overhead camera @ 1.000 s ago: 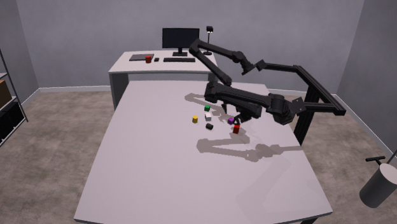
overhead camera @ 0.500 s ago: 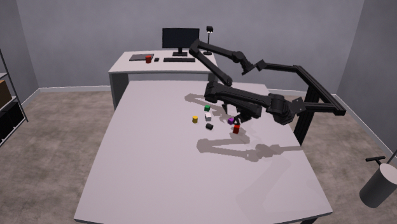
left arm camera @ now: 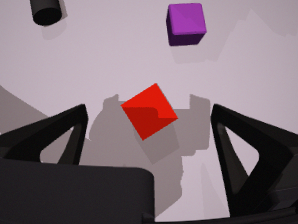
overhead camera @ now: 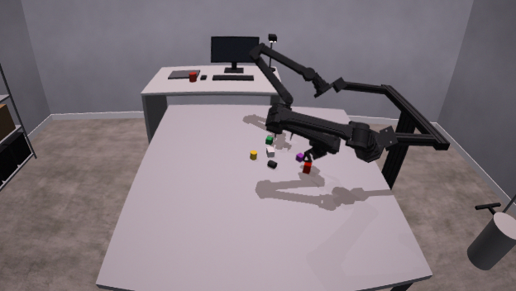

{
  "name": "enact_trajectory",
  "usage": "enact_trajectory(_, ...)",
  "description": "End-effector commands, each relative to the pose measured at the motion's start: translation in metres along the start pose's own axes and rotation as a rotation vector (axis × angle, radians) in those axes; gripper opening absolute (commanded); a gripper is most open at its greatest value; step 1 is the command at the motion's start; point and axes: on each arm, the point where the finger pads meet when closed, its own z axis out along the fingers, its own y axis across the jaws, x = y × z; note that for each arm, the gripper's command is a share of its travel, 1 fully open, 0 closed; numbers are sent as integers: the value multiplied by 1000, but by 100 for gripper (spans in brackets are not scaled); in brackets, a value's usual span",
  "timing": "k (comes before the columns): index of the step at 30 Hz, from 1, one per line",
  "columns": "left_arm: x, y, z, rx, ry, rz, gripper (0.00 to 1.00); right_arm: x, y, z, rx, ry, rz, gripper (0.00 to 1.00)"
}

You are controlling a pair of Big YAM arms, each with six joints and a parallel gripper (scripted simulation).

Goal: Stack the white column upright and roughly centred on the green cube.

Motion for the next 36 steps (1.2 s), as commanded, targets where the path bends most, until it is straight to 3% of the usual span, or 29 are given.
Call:
enact_trajectory(1, -1, 0, -2, 2, -1, -3, 100, 11, -11, -27, 21, -12, 134, 100)
enact_trajectory(6, -1, 0, -2, 2, -1, -3, 100, 38, -70, -43, 152, -22, 285, 100)
enact_trajectory(11, -1, 0, -2, 2, -1, -3, 100, 42, -93, -50, 200, -36, 313, 100)
enact_trajectory(14, -1, 0, -2, 2, -1, -3, 100, 43, -82, -44, 173, -32, 292, 100)
enact_trajectory(24, -1, 0, -2, 2, -1, -3, 100, 36, -90, -47, 195, -47, 296, 100)
enact_trajectory(26, -1, 0, -2, 2, -1, -3, 100, 33, -80, -44, 188, -47, 334, 100)
enact_trajectory(33, -1, 0, -2, 2, -1, -3, 100, 7, -82, -26, 262, -74, 474, 100)
enact_trajectory(36, -1, 0, -2, 2, -1, -3, 100, -17, -81, -9, 323, -83, 548, 100)
